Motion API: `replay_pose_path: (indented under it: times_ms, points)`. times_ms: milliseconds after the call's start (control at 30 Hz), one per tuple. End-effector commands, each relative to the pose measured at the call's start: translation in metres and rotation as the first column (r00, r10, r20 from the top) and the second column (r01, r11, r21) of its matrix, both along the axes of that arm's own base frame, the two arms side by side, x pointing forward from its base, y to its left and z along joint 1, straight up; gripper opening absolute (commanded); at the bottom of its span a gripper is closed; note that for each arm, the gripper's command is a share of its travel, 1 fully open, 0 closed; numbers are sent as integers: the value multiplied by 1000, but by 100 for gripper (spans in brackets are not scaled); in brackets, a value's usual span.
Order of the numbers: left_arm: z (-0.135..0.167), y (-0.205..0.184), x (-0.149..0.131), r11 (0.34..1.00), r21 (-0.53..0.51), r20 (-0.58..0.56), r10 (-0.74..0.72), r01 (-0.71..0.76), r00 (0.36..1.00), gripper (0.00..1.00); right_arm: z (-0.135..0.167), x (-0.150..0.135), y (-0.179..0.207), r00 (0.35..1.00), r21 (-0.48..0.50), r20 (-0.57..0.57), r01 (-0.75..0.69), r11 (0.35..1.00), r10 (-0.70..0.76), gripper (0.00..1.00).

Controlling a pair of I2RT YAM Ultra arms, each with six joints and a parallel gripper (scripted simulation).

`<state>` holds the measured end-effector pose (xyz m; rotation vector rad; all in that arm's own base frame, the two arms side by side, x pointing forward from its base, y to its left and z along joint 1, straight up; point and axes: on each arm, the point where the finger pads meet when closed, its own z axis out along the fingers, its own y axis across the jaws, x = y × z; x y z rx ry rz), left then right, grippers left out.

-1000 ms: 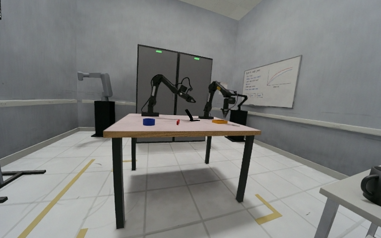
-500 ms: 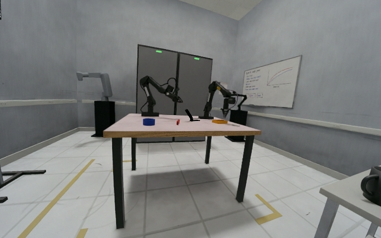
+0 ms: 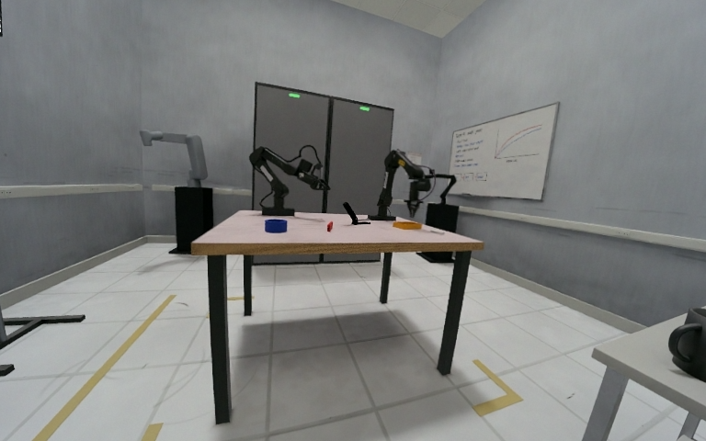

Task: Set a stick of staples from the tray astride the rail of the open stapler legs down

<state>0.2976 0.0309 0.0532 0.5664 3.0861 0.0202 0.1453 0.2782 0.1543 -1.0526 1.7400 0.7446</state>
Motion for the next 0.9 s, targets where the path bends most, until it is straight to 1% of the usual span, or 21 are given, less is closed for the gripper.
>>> replay_pose_path:
  times_ms: [0, 67, 133, 233, 333, 567, 633, 700, 800, 867]
  points:
    - [5, -47, -30, 996, -11, -13, 88, -88, 996, 6, 2, -1, -4, 1000, 3, 5, -3, 1000, 3, 100]
    - [5, -47, -30, 996, -11, -13, 88, -88, 996, 6, 2, -1, -4, 1000, 3, 5, -3, 1000, 3, 100]
    - [5, -76, -42, 996, -11, -2, 84, -84, 996, 6, 1, -1, -4, 1000, 2, 4, -3, 1000, 3, 100]
    - [5, -102, -62, 994, -5, -12, 110, -110, 994, 6, 1, -1, -4, 1000, 2, 4, -3, 1000, 3, 100]
    - [6, -130, -74, 994, -4, -2, 106, -106, 994, 6, 1, -1, -4, 1000, 2, 4, -3, 1000, 3, 100]
    - [8, -199, -105, 1000, -3, -3, 17, -17, 1000, 6, 1, -1, -4, 1000, 2, 4, -3, 1000, 3, 100]
    - [8, -199, -105, 1000, -3, -3, 17, -17, 1000, 6, 1, -1, -4, 1000, 2, 4, -3, 1000, 3, 100]
    - [8, -213, -113, 1000, -2, -3, -1, 1, 1000, 6, 1, -1, -4, 1000, 2, 4, -3, 1000, 3, 100]
    - [9, -230, -113, 1000, -7, 39, -23, 24, 999, 6, 6, 0, -1, 1000, 13, 9, 0, 1000, 0, 100]
    - [9, -234, -117, 999, 2, 43, -36, 36, 998, 6, 6, 0, -1, 1000, 13, 9, 0, 1000, 0, 100]
